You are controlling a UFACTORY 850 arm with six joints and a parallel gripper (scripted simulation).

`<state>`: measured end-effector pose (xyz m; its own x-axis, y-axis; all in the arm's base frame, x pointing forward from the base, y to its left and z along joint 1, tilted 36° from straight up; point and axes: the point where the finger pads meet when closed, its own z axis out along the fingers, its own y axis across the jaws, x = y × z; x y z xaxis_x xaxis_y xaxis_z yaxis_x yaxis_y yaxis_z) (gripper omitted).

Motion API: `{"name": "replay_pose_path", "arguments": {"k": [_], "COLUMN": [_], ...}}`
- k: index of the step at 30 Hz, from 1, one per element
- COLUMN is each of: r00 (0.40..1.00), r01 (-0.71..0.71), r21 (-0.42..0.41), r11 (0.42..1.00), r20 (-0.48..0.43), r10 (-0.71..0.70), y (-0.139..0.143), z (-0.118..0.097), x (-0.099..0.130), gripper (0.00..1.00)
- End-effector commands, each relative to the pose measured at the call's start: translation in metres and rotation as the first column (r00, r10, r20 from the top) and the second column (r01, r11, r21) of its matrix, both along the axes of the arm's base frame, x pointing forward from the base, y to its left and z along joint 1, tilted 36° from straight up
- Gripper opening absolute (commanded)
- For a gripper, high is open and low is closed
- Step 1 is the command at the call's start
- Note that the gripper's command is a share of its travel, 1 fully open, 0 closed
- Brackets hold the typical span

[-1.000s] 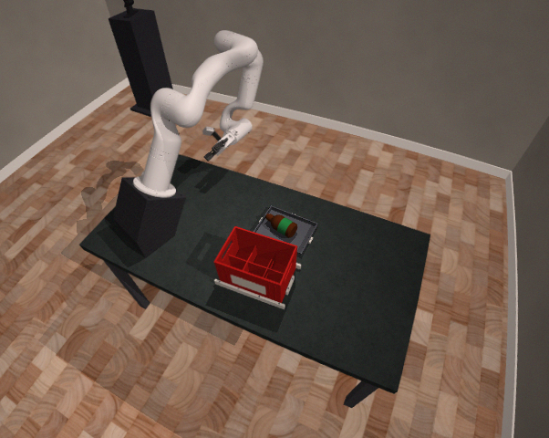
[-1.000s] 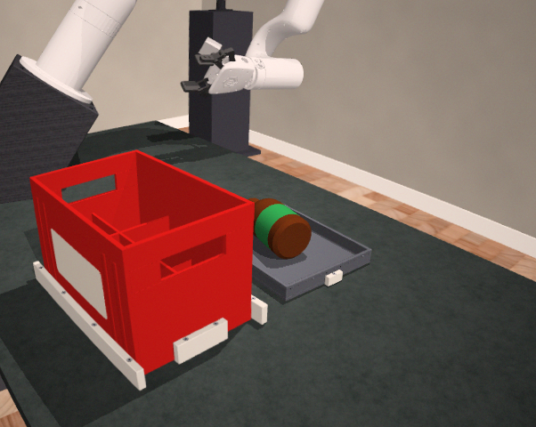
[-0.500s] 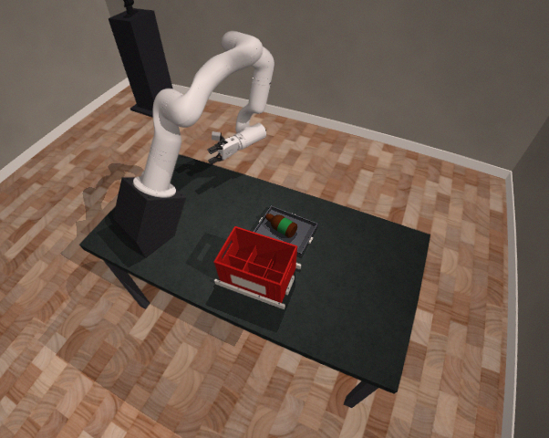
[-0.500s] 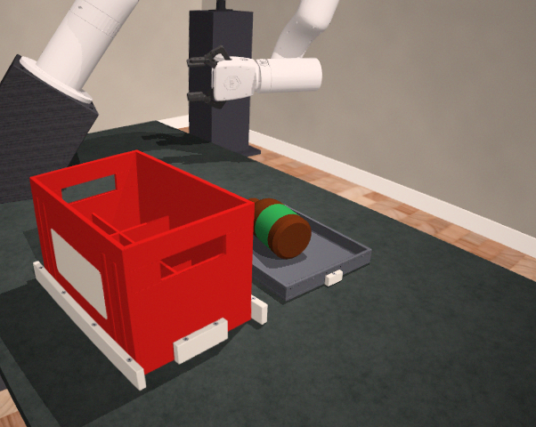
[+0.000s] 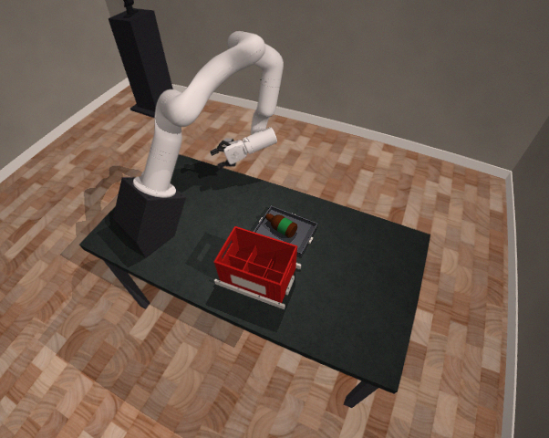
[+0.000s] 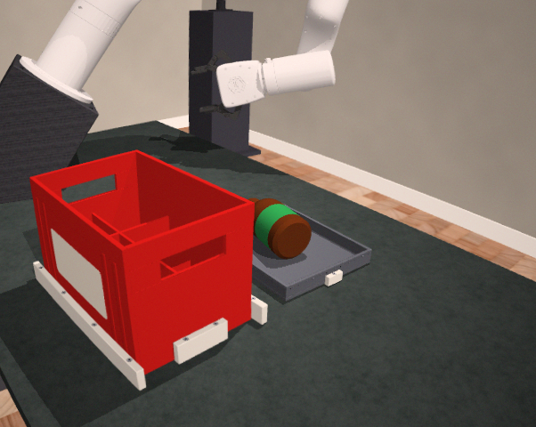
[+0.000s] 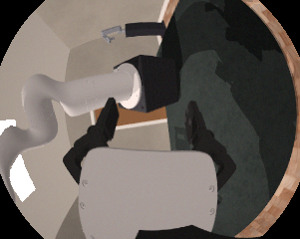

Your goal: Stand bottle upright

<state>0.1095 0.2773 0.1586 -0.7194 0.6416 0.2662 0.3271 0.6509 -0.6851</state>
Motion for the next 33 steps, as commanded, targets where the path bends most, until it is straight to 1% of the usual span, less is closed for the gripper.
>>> {"name": "replay_pose_path", "arguments": {"k": [1,2,3,5,6,7,9,16,20,22,23,24,27,28,31,32,33], "r00": [0.989,0.977,0.968,0.968,0.943,0.925,0.901,0.746,0.62,0.62,0.603,0.506,0.44,0.39,0.277,0.267,0.2], "r01": [0.142,0.209,0.246,0.246,0.326,0.374,0.428,0.66,0.778,0.778,0.792,0.858,0.894,0.917,0.958,0.961,0.978], "r21": [0.006,0.008,0.008,0.008,0.01,0.011,0.012,0.017,0.019,0.019,0.019,0.02,0.021,0.021,0.021,0.021,0.021], "r11": [0.99,0.978,0.969,0.969,0.945,0.927,0.903,0.751,0.627,0.627,0.61,0.514,0.448,0.398,0.285,0.274,0.206], "r20": [0.027,0.038,0.045,0.045,0.058,0.065,0.074,0.111,0.131,0.131,0.133,0.145,0.153,0.158,0.169,0.17,0.176], "r10": [-0.142,-0.209,-0.246,-0.246,-0.326,-0.374,-0.428,-0.657,-0.774,-0.774,-0.787,-0.85,-0.885,-0.907,-0.946,-0.949,-0.964], "y": [0.007,0.01,0.012,0.012,0.016,0.018,0.02,0.029,0.032,0.032,0.032,0.032,0.032,0.031,0.028,0.028,0.026], "z": [-0.002,-0.002,-0.003,-0.003,-0.003,-0.004,-0.004,-0.005,-0.006,-0.006,-0.006,-0.006,-0.005,-0.005,-0.005,-0.005,-0.005], "x": [0.009,0.014,0.017,0.017,0.025,0.03,0.036,0.068,0.091,0.091,0.095,0.111,0.123,0.131,0.15,0.152,0.163], "gripper": [1.0,1.0,1.0,1.0,1.0,1.0,1.0,1.0,1.0,1.0,1.0,1.0,1.0,1.0,1.0,1.0,1.0]}}
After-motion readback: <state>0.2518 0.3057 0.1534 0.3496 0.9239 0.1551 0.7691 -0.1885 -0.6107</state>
